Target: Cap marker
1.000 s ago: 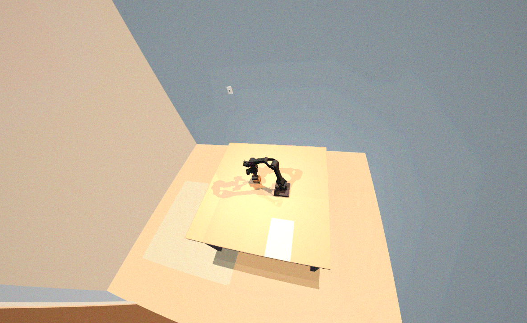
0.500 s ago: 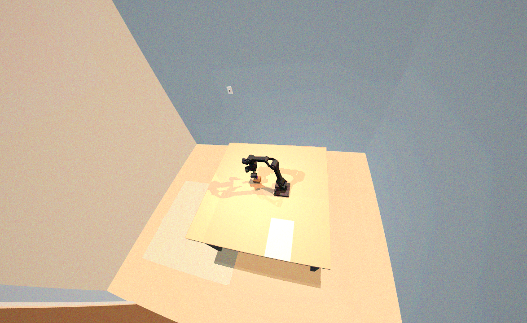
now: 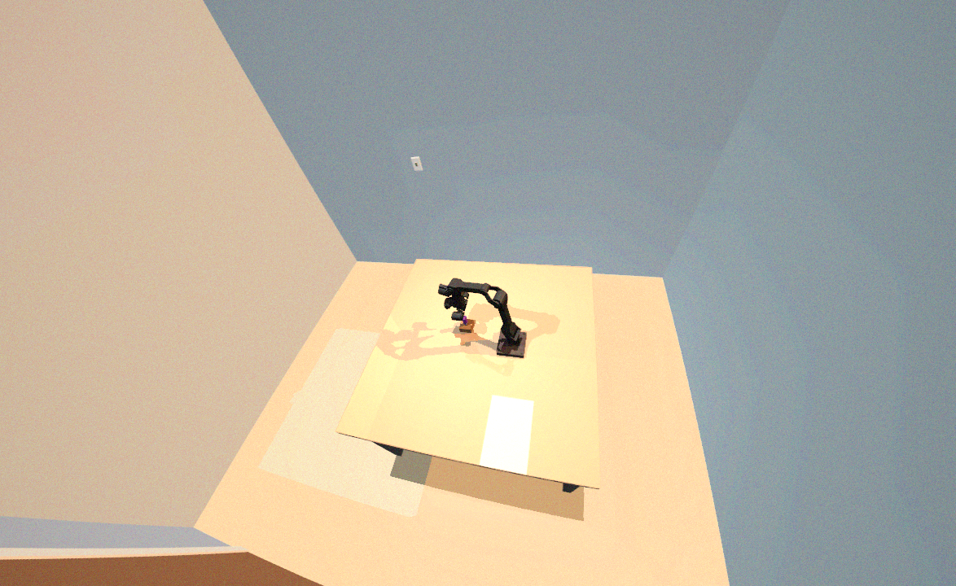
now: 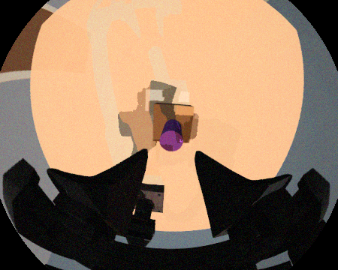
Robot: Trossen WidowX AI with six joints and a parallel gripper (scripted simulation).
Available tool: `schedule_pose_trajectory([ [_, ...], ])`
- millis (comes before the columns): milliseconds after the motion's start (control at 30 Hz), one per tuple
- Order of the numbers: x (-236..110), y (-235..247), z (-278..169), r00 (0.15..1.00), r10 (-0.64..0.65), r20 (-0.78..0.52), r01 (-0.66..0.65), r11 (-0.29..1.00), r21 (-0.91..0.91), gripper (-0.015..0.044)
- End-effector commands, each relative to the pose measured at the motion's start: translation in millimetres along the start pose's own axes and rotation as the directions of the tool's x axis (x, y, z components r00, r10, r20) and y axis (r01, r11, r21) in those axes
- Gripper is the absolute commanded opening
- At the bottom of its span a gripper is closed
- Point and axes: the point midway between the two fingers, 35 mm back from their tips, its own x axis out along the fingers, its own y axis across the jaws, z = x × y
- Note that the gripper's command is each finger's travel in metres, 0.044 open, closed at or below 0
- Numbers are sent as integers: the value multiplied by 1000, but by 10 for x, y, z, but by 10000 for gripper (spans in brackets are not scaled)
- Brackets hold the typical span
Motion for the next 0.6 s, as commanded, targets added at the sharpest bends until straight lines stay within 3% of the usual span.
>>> schedule_pose_trajectory([
  [0, 13, 1, -16, 1000, -3, -2, 3, 1000, 23, 125],
  [167, 13, 1, -16, 1000, -3, -2, 3, 1000, 23, 0],
  [567, 28, 1, -16, 1000, -3, -2, 3, 1000, 23, 0],
])
